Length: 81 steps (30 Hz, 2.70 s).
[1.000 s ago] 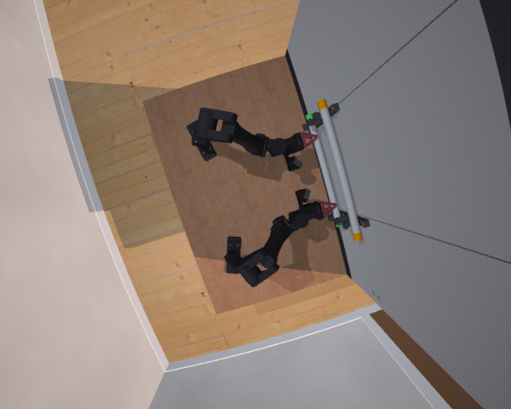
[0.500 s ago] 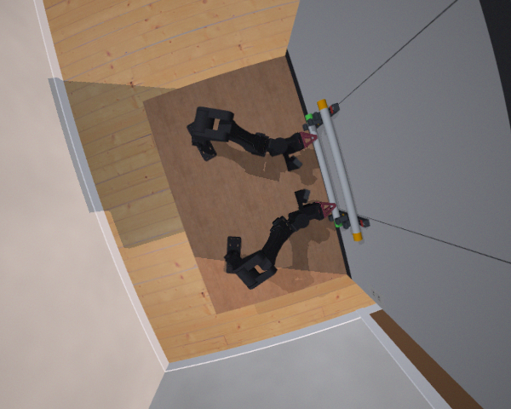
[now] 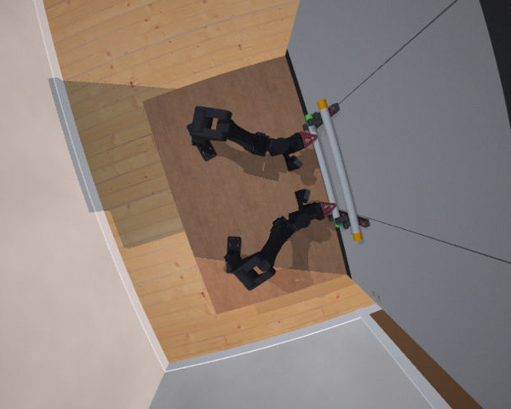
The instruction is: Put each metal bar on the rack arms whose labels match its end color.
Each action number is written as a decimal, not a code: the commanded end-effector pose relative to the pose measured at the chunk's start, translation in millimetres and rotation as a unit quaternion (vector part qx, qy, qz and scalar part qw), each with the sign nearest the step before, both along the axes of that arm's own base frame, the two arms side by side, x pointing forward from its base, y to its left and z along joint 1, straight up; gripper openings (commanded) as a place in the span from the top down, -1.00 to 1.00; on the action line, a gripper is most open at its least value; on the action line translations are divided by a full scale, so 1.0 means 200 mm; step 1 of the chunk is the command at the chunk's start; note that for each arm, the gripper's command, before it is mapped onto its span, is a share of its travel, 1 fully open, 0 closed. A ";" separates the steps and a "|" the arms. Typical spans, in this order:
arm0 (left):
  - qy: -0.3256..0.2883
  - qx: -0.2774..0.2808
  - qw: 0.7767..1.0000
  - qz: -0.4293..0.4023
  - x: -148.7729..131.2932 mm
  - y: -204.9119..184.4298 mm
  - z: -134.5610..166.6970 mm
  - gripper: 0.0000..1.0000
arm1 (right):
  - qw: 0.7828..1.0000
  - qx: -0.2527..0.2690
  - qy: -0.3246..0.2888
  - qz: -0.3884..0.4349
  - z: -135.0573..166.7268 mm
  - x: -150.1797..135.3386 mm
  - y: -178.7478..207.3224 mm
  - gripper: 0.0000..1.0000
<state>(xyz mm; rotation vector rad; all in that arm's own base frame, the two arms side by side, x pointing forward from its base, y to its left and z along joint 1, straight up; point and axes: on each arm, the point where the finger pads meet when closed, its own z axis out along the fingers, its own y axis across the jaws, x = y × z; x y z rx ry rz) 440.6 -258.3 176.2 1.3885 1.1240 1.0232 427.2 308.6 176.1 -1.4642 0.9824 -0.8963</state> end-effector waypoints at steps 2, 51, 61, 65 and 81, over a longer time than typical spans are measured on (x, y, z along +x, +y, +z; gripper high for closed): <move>-0.051 -0.015 0.999 0.007 0.03 0.00 0.26 1.00 | 0.998 0.025 -0.049 -0.007 0.26 0.03 0.00 1.00; -0.051 -0.015 0.999 0.007 0.03 0.00 0.39 1.00 | 0.998 0.025 -0.049 -0.007 0.40 0.03 0.00 1.00; -0.051 -0.015 0.999 0.007 0.00 0.00 0.40 1.00 | 0.998 0.025 -0.049 -0.007 0.41 0.00 -0.01 1.00; -0.051 -0.015 0.999 0.007 -0.02 0.01 0.40 1.00 | 0.998 0.025 -0.049 -0.007 0.41 -0.02 -0.02 1.00; -0.051 -0.015 0.999 0.007 -0.08 0.02 0.37 1.00 | 0.998 0.025 -0.049 -0.007 0.38 -0.08 -0.04 1.00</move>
